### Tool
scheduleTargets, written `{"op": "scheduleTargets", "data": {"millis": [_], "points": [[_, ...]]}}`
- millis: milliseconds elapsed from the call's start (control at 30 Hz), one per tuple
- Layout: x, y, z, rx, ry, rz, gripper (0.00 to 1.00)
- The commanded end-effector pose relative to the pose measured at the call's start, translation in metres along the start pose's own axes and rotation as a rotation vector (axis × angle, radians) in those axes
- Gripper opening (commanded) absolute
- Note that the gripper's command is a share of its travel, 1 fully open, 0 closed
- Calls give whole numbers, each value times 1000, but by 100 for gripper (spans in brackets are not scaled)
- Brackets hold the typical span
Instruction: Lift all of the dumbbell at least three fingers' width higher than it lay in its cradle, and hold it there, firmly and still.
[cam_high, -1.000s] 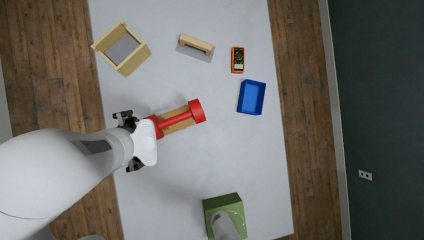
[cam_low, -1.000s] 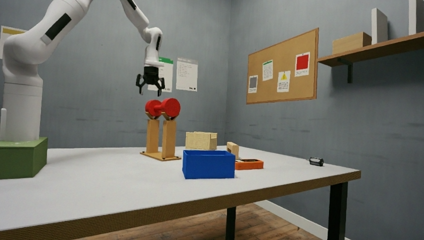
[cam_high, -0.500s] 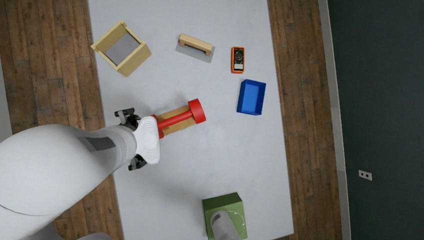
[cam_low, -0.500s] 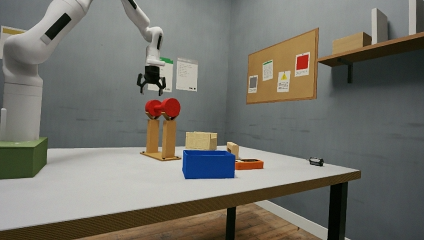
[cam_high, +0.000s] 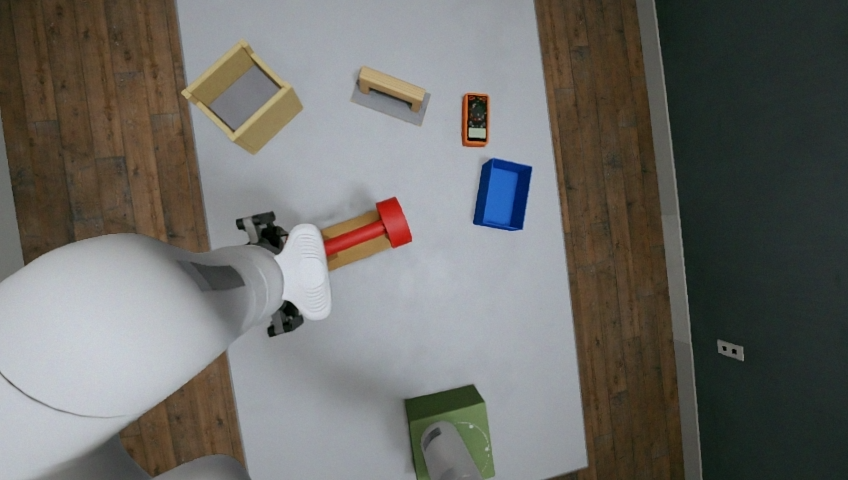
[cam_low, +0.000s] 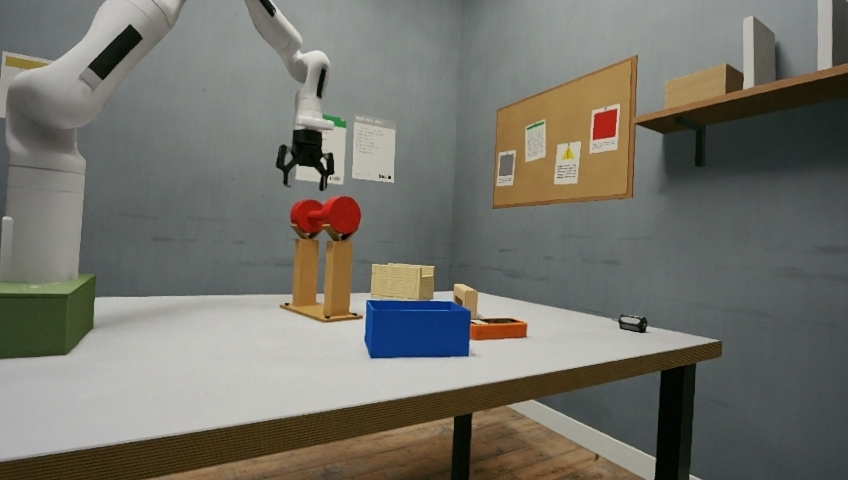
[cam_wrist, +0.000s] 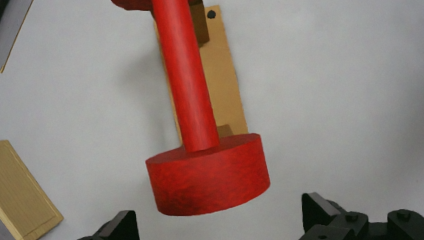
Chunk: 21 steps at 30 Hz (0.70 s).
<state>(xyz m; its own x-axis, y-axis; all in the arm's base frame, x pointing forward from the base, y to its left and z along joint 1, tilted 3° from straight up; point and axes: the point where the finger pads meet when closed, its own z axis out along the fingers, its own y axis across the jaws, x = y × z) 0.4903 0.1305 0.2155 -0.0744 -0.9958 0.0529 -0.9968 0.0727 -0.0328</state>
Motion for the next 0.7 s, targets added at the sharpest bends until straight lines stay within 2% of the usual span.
{"op": "scheduleTargets", "data": {"millis": [0, 133, 200, 667], "points": [[14, -5, -4, 1, -1, -1, 100], [48, -12, -13, -10, 0, -55, 100], [58, -13, -15, -13, 0, -70, 100], [60, -13, -15, -13, 0, -74, 100]]}}
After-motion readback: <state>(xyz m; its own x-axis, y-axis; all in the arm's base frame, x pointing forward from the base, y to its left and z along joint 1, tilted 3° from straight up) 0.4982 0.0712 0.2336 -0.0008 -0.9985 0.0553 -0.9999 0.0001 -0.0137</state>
